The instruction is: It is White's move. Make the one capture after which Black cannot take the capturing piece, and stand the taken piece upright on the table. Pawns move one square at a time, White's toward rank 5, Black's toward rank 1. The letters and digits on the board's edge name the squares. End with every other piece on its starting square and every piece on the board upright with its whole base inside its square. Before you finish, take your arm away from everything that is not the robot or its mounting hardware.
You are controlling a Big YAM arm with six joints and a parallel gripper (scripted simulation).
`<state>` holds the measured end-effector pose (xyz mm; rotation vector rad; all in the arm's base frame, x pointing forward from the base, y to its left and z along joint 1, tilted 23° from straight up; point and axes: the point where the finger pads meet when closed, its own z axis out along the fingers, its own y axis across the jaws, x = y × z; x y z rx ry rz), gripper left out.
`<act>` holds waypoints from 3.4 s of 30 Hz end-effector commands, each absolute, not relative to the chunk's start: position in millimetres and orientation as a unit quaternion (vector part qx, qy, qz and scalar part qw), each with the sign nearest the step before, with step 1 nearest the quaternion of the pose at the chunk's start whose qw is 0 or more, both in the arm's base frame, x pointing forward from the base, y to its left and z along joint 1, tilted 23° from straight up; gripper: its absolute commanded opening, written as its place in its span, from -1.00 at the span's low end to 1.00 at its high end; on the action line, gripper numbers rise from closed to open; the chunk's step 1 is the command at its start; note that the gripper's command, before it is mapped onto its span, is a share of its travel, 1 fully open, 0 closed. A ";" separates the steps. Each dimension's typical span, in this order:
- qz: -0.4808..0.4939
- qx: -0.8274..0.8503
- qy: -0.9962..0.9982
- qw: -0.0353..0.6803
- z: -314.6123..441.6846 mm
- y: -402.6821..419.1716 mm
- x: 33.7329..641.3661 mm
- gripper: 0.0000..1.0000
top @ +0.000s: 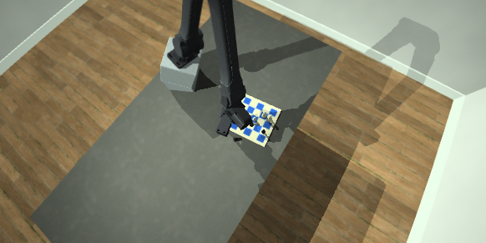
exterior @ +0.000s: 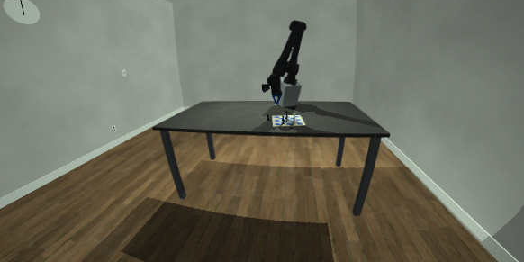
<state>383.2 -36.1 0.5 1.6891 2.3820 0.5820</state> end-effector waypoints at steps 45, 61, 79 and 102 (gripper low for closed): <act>0.200 0.594 0.777 0.068 25.1 111.2 337.0 -1.00; 0.202 0.593 0.776 0.069 -24.9 126.4 358.6 -1.00; 0.204 0.594 0.775 0.071 -56.4 132.0 367.3 -1.00; 0.203 0.594 0.775 0.071 -55.9 131.9 367.1 -1.00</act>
